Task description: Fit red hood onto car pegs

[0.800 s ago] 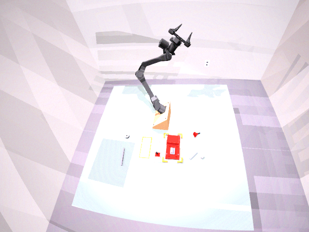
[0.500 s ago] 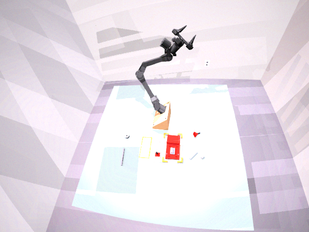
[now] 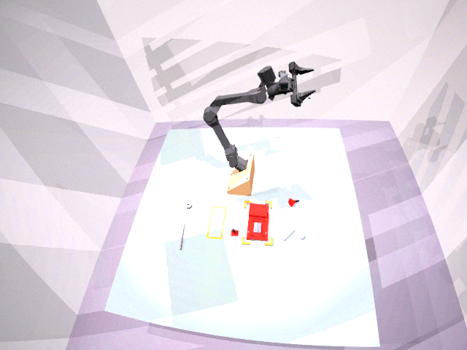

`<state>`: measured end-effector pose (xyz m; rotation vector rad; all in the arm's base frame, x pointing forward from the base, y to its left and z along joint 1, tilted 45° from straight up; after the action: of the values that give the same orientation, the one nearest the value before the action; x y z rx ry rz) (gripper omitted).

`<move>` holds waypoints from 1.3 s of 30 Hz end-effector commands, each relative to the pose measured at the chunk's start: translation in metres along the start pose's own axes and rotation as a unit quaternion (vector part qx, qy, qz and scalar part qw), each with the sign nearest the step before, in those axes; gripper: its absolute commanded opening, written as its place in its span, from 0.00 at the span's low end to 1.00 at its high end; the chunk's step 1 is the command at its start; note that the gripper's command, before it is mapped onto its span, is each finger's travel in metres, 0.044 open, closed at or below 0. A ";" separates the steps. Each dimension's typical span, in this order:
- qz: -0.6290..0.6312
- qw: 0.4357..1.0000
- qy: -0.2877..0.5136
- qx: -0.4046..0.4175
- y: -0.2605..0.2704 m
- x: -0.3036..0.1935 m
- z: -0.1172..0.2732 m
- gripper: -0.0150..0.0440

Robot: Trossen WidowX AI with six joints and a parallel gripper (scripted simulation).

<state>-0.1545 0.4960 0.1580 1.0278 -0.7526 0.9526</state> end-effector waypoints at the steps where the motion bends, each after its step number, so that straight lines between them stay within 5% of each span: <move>1: 0.059 0.995 0.035 -0.069 -0.051 -0.008 -0.015 1.00; 11: 0.188 0.946 0.163 -0.210 -0.178 -0.022 -0.023 1.00; 22: 0.281 0.838 0.359 -0.301 -0.309 -0.045 0.016 1.00; 39: 0.288 0.602 0.708 -0.231 -0.454 -0.090 0.159 1.00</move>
<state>0.1997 0.2621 -0.0229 -0.6005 -0.0360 1.5722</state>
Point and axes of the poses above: the point midway between the two fingers, 35 mm back from their tips, its own z axis back along the fingers, its own y axis across the jaws, x = y × z, the point moved 4 cm from there along z, back along the fingers, and after that the axes turned 8 degrees about z, right-handed, at the moved point
